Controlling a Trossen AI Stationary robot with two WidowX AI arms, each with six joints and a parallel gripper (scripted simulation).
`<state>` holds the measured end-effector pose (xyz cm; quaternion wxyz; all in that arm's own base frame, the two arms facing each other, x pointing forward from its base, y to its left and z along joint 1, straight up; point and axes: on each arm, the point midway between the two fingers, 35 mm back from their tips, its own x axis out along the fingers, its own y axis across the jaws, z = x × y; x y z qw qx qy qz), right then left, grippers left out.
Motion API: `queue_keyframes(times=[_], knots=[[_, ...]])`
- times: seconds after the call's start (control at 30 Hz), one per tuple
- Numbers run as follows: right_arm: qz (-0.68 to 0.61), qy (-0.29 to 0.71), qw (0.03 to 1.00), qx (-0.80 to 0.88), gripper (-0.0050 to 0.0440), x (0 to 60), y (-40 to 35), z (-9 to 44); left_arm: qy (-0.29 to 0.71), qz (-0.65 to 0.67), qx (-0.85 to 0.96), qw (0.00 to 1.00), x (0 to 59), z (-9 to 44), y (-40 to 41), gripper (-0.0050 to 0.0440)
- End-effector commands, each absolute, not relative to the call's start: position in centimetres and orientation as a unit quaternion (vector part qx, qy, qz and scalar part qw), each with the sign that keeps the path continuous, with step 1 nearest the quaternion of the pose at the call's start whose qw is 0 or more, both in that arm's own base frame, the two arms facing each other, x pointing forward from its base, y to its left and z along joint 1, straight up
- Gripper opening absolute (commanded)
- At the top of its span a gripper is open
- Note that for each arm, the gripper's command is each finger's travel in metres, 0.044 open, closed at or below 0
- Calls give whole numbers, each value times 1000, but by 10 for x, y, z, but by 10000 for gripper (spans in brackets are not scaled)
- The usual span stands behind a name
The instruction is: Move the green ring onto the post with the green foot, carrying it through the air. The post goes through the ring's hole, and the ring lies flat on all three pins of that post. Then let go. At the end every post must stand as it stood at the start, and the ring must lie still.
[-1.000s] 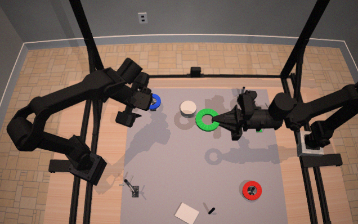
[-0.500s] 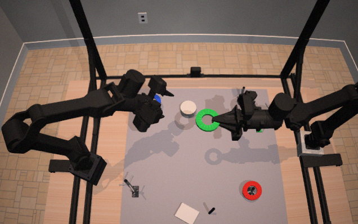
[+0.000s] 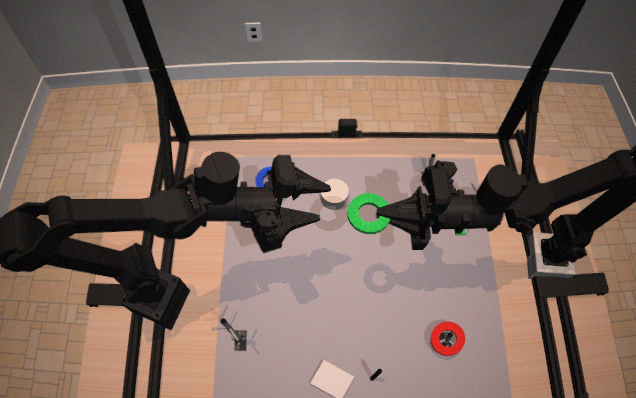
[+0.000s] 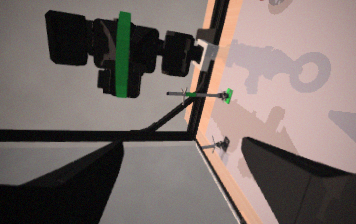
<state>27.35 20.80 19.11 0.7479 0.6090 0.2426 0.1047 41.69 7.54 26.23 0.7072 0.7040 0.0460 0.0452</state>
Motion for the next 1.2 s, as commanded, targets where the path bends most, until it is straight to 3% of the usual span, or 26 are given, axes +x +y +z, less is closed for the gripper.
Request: queue_keyframes(times=[0.0,0.13,1.17], knots=[[108,177,720,662,400,282,185,206,46,46,706,706,416,262,75,0],[128,128,695,695,400,286,172,225,46,46,706,706,416,262,75,0],[128,128,695,695,400,318,186,228,46,46,706,706,416,262,75,0]])
